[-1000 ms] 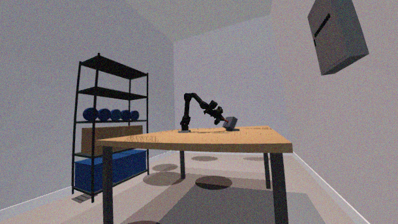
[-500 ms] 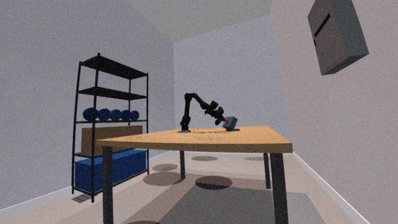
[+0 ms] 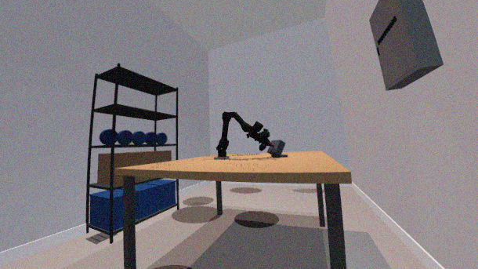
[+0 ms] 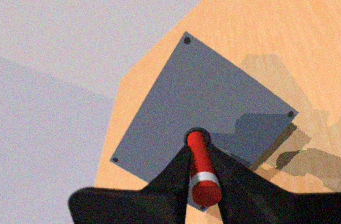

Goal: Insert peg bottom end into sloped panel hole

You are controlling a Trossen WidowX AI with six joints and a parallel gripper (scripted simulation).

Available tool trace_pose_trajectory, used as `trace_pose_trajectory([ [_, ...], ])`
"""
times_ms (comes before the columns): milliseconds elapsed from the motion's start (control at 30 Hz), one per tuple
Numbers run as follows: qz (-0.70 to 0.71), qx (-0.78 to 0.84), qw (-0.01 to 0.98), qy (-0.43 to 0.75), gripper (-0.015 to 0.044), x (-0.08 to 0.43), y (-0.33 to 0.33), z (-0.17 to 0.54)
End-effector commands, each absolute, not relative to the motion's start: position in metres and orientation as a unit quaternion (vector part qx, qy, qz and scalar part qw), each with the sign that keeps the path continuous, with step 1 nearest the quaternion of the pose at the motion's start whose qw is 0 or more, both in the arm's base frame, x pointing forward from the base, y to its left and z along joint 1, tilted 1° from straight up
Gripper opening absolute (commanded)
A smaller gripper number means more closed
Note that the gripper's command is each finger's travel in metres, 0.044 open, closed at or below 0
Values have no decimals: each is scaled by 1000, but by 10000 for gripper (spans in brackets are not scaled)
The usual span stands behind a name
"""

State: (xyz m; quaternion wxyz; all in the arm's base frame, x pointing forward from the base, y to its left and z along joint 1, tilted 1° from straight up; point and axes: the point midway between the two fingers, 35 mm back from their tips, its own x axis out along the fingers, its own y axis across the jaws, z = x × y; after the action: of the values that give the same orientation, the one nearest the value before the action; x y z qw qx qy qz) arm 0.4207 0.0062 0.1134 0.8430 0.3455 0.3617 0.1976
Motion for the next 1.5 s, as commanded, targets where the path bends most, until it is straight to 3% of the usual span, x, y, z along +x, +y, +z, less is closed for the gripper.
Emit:
trace_pose_trajectory([
  [0, 195, 348, 842, 363, 0, 423, 7, 110],
  [633, 198, 346, 843, 362, 0, 423, 8, 110],
  [1200, 197, 346, 842, 363, 440, 420, 5, 112],
  [1467, 195, 345, 842, 366, 440, 411, -6, 119],
])
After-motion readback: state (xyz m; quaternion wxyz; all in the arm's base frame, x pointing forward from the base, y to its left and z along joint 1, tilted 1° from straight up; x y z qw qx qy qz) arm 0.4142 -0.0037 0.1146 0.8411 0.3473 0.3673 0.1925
